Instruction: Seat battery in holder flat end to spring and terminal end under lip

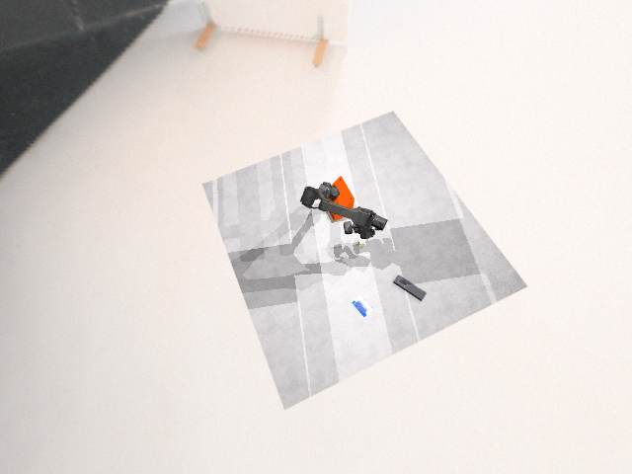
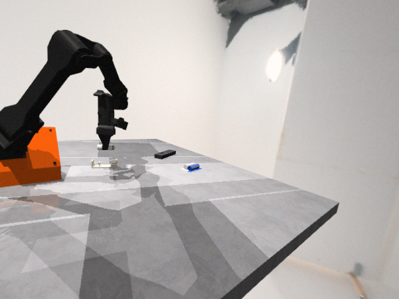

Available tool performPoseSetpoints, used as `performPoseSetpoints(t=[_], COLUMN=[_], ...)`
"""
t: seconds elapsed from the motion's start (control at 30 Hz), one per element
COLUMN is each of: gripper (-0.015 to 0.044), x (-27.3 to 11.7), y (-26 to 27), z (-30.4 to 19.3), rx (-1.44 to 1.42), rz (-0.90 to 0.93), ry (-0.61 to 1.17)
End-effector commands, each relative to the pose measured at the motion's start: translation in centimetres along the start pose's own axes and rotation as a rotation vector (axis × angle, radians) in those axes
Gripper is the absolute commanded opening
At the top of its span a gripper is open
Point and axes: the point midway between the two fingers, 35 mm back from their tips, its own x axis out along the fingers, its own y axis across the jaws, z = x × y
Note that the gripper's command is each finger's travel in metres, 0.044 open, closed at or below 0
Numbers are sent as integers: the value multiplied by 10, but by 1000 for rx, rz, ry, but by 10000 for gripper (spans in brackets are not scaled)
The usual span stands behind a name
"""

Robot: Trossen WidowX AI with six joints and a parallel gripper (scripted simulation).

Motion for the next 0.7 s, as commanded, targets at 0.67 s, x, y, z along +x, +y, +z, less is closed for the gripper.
performPoseSetpoints(t=[0.67], gripper=[64], x=[28], y=[11], z=[3], rx=[99], rz=[10], ry=[-178])
